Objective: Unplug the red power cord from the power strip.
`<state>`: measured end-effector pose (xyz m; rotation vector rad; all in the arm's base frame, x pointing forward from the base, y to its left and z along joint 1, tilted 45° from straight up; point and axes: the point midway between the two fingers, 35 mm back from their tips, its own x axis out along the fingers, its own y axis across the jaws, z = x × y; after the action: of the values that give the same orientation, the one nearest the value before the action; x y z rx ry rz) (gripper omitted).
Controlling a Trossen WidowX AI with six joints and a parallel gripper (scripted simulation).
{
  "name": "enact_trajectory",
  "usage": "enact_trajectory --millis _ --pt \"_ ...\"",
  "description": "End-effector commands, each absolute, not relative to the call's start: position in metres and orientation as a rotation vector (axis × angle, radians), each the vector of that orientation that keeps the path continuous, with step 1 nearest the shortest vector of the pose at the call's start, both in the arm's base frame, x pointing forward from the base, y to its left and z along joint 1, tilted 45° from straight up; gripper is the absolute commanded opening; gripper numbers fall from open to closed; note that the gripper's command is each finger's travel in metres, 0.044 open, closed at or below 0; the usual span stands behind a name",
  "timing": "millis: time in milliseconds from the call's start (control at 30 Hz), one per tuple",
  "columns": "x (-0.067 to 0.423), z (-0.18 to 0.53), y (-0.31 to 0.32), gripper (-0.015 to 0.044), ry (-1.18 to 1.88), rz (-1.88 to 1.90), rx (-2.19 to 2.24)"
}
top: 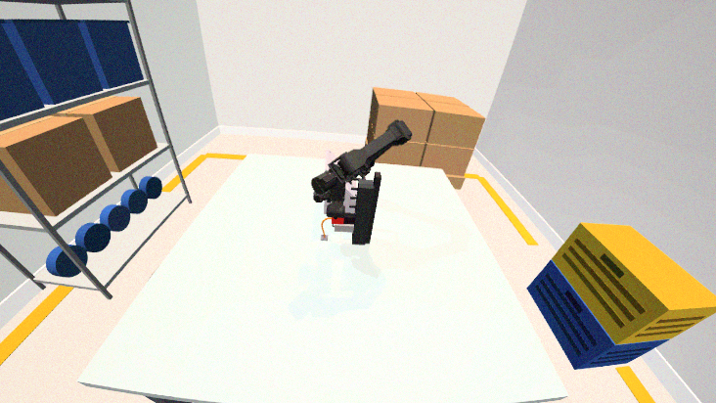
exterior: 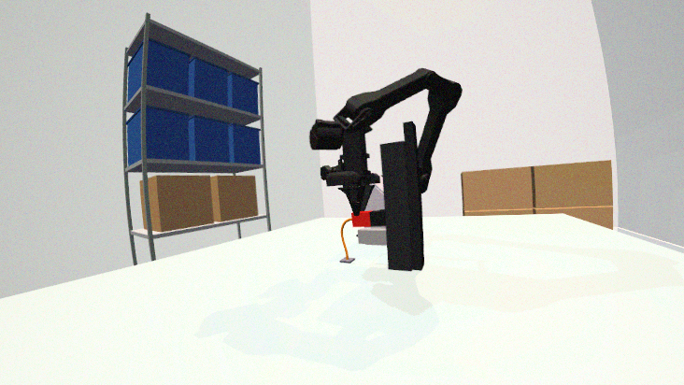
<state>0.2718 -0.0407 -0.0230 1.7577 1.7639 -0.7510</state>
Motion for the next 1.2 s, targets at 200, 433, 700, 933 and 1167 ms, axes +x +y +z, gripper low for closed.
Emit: enact_trajectory --millis 200,433,700,933,1167 --pt "0.272 -0.024 -0.042 0.0 1.764 -0.753 1.758" --pt "0.273 -0.031 -0.05 0.0 1.763 -0.754 1.758" --pt "0.274 -0.039 -0.06 0.0 1.762 -0.756 1.758" --pt "0.273 -0.041 -0.061 0.0053 1.765 -0.755 1.763" --pt "0.273 -0.04 -0.059 0.0236 1.766 -0.754 1.764"
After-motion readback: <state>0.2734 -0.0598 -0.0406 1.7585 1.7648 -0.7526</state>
